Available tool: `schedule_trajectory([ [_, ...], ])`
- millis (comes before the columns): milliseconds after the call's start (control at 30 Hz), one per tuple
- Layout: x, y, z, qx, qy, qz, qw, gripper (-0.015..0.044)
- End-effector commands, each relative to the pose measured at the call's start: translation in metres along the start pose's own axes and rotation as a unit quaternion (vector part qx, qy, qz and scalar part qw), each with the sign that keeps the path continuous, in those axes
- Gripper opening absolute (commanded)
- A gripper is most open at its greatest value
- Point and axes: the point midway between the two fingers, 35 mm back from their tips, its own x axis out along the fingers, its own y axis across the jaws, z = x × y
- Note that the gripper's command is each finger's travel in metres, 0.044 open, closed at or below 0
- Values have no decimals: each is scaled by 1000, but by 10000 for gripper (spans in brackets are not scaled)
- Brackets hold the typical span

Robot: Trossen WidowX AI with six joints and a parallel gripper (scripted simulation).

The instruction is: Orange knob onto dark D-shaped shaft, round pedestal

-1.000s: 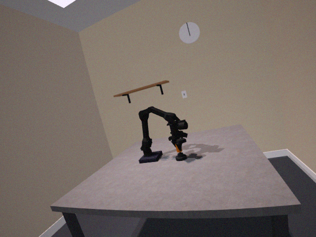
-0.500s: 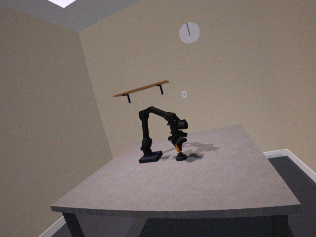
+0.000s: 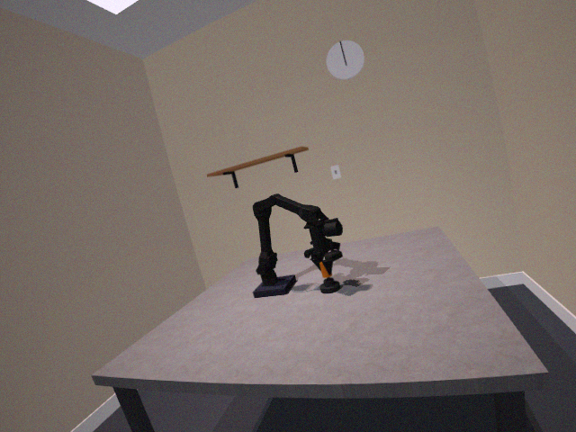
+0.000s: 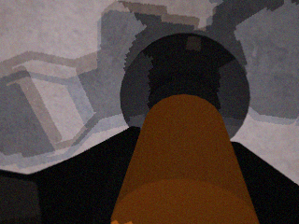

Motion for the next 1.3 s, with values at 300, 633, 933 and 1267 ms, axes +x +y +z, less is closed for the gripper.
schedule_trajectory([
  [300,1,-1,0,-2,0,-1,1000,0],
  [633,0,-1,0,-2,0,-1,1000,0],
  [933,-4,-1,1,-45,0,-1,999,0],
  [1267,-1,0,0,-106,0,-1,994,0],
])
